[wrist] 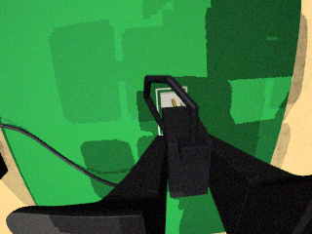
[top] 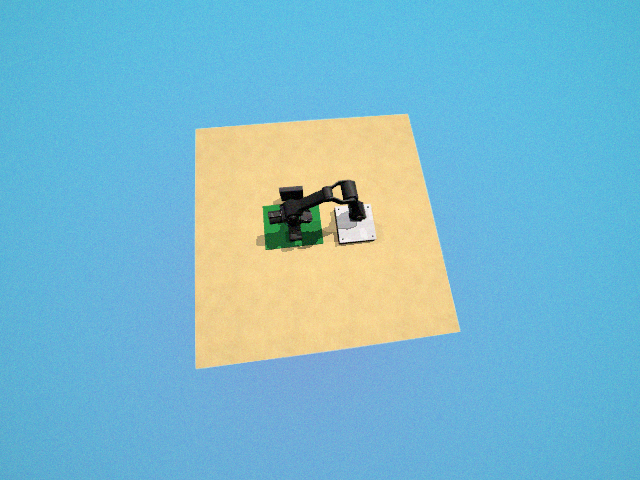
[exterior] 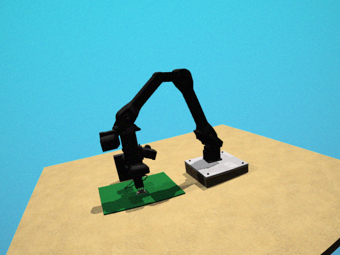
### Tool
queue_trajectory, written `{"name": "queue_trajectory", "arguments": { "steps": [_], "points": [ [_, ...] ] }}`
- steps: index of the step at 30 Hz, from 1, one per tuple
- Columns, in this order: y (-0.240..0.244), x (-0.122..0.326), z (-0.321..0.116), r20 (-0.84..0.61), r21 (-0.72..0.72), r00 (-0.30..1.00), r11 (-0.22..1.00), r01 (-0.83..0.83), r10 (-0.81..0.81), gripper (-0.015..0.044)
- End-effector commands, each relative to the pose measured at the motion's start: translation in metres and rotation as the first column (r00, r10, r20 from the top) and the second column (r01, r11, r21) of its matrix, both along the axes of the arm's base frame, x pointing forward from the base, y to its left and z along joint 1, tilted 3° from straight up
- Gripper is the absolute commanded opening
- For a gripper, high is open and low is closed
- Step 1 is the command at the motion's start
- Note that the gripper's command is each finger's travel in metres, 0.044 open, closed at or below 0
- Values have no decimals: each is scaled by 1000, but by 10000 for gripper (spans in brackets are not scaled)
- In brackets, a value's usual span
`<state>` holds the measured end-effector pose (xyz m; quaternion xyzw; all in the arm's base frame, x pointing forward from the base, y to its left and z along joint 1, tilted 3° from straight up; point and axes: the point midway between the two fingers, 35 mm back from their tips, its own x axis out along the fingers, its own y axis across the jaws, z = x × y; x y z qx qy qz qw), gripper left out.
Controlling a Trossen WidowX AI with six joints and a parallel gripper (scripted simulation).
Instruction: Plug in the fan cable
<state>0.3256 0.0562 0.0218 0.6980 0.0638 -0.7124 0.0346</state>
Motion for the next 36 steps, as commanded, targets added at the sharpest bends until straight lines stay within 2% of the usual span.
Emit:
{"name": "queue_trajectory", "arguments": {
  "steps": [1,36],
  "points": [
    [0,-2,-1,-1,-2,1000,1000,2,-2,0],
    [0,-2,-6,-1,-2,1000,1000,0,0,0]
  ]
}}
